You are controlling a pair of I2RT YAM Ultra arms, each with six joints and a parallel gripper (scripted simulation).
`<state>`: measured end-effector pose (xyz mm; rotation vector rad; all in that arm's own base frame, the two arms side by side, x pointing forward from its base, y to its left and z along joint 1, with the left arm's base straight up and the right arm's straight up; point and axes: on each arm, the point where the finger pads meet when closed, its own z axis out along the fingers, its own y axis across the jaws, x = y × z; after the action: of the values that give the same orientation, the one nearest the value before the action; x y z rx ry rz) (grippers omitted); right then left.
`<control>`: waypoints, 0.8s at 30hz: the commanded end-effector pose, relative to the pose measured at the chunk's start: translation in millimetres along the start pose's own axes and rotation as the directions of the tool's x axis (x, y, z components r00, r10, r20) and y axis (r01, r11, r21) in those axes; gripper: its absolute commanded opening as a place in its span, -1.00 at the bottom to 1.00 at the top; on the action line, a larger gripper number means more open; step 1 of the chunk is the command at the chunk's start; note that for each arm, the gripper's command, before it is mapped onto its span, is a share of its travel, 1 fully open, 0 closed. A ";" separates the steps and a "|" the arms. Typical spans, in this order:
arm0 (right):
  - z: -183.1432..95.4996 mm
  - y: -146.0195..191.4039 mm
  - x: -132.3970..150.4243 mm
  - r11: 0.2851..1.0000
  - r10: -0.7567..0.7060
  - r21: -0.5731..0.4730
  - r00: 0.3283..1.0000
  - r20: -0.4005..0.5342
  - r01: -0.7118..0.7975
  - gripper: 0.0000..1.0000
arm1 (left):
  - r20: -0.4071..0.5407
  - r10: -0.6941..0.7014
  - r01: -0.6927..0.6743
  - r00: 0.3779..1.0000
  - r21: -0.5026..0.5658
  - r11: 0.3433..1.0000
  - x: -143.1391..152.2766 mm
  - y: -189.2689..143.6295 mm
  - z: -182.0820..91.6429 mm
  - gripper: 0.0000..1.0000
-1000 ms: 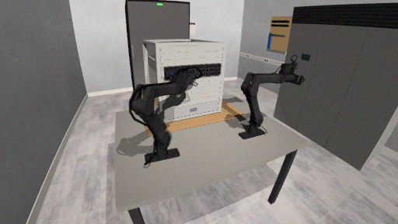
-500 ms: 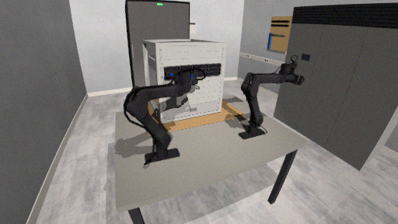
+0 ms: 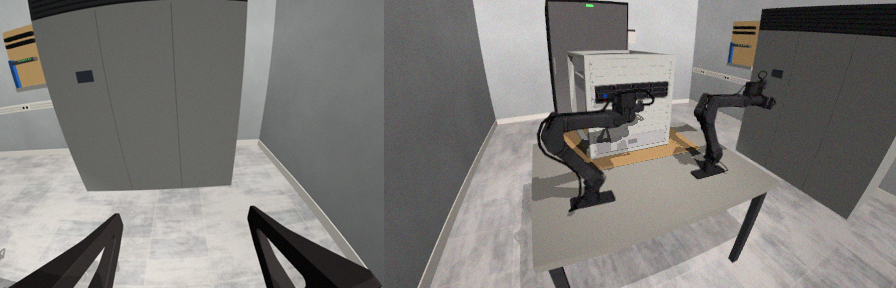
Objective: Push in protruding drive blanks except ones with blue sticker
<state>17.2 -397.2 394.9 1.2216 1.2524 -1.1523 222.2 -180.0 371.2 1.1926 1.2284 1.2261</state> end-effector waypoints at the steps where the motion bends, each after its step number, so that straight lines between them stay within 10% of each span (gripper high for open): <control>1: -0.6 -4.6 -21.1 1.000 -0.011 0.008 0.999 0.046 0.011 1.00 | -0.046 -0.013 0.013 0.999 0.000 1.000 15.5 3.5 -6.0 -1.00; 2: -0.6 -4.6 -21.1 1.000 -0.011 0.008 0.999 0.046 0.011 1.00 | -0.046 -0.015 0.015 0.999 -0.001 1.000 15.6 4.4 -6.0 -1.00; 3: -0.6 -4.6 -21.1 1.000 -0.011 0.008 0.999 0.046 0.011 1.00 | -0.046 -0.015 0.015 0.999 -0.001 1.000 15.5 4.3 -6.0 1.00; 24: -0.6 -4.6 -21.1 1.000 -0.011 0.008 0.999 0.046 0.011 1.00 | -0.048 -0.015 0.015 0.999 -0.001 1.000 16.1 4.3 -5.5 1.00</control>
<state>17.2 -397.2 394.9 1.2216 1.2524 -1.1523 219.4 -172.9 369.0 1.1889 1.2537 1.2697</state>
